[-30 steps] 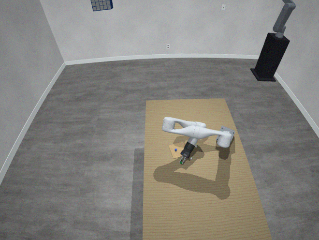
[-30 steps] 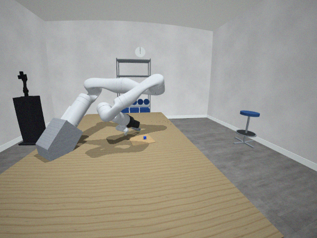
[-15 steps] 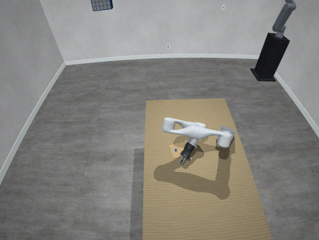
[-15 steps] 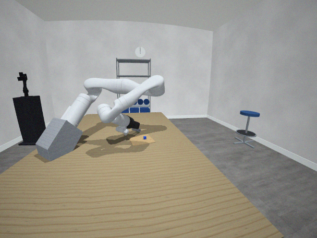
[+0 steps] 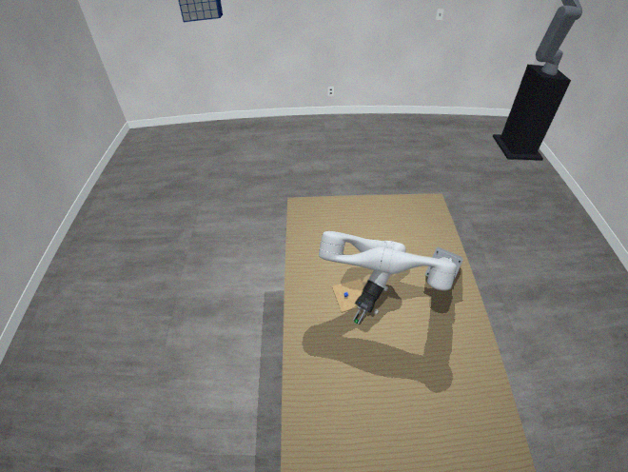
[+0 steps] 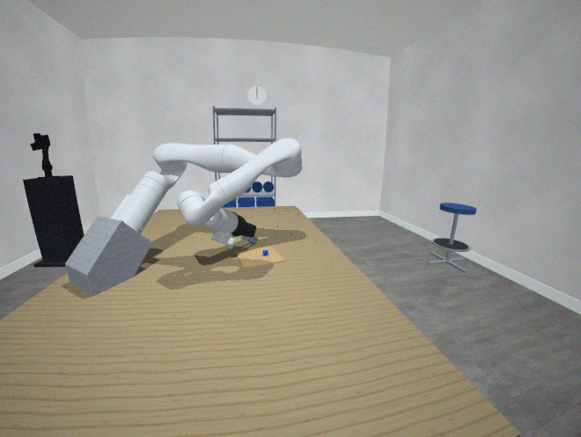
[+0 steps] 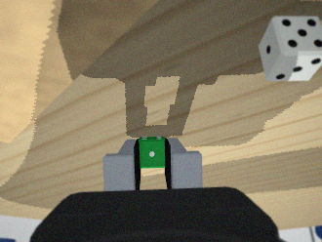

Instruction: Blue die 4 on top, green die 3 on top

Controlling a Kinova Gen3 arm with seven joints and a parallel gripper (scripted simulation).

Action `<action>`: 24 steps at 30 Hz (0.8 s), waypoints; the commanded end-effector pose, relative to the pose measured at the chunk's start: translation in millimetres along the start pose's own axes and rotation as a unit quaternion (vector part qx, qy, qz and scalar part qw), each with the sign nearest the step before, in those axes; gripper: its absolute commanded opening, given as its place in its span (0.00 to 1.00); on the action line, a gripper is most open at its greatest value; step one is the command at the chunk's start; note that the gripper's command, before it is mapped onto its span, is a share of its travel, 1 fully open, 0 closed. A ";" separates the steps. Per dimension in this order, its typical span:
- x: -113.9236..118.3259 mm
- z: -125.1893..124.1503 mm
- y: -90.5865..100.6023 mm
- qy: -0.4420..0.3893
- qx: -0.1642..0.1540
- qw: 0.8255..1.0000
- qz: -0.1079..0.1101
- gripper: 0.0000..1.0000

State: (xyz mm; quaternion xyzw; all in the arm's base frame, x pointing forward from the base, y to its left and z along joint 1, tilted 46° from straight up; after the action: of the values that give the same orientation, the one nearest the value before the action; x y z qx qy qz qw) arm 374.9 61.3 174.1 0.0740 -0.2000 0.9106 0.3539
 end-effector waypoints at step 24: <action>-0.2 0.5 0.1 0.000 0.000 1.000 0.000 0.40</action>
State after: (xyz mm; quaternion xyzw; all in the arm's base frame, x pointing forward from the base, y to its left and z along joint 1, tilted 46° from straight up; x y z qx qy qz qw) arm 374.8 61.3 174.1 0.0740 -0.2000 0.9106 0.3539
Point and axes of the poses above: the point where the finger pads meet when closed, its own y axis back along the fingers, its own x axis across the jaws, z = x × y, the point moved 3 cm from there along y, back along the fingers, and after that the axes turned 14 degrees about -y, right-handed, at the moved point
